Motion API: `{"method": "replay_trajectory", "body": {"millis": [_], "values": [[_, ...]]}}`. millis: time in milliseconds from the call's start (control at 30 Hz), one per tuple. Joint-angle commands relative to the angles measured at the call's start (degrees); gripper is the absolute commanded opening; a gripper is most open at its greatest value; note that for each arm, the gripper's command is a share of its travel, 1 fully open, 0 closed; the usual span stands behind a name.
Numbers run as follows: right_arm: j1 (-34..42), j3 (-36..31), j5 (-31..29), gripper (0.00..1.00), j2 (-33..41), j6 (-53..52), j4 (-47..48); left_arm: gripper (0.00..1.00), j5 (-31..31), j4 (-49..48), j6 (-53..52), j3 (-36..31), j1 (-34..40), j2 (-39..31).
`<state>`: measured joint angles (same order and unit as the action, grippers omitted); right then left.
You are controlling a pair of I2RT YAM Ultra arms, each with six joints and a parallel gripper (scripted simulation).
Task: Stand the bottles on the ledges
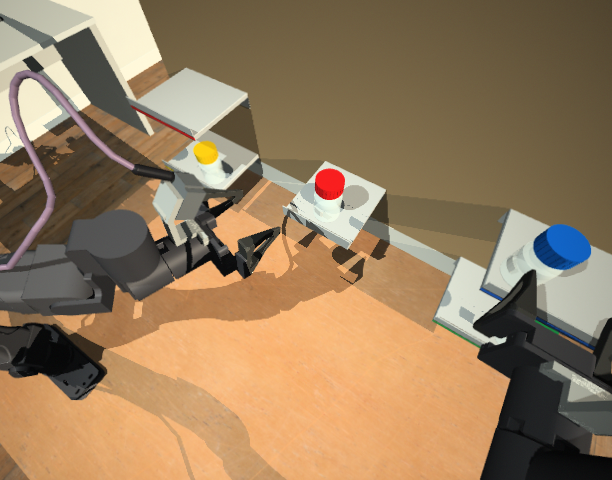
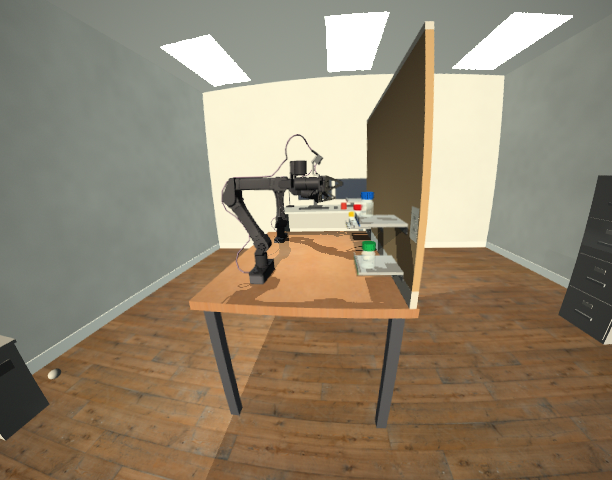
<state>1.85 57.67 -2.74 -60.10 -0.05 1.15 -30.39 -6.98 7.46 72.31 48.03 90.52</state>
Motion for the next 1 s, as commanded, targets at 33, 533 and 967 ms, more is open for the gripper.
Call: {"method": "replay_trajectory", "body": {"millis": [33, 533, 967], "values": [[-2.02, 3.11, 2.61, 0.87, 0.43, 0.22, -1.42, 1.0, -1.24, -2.27, -0.17, 0.6, 0.63, -0.76], [-1.84, 2.63, 2.73, 0.87, 0.34, 0.07, -0.78, 1.0, -1.26, -2.33, -0.21, 0.61, 0.28, -0.72], [15.2, 5.45, 5.25, 0.87, 5.62, -0.26, -19.34, 0.81, 4.92, -22.89, -6.09, 2.1, -4.44, 12.06]]}}
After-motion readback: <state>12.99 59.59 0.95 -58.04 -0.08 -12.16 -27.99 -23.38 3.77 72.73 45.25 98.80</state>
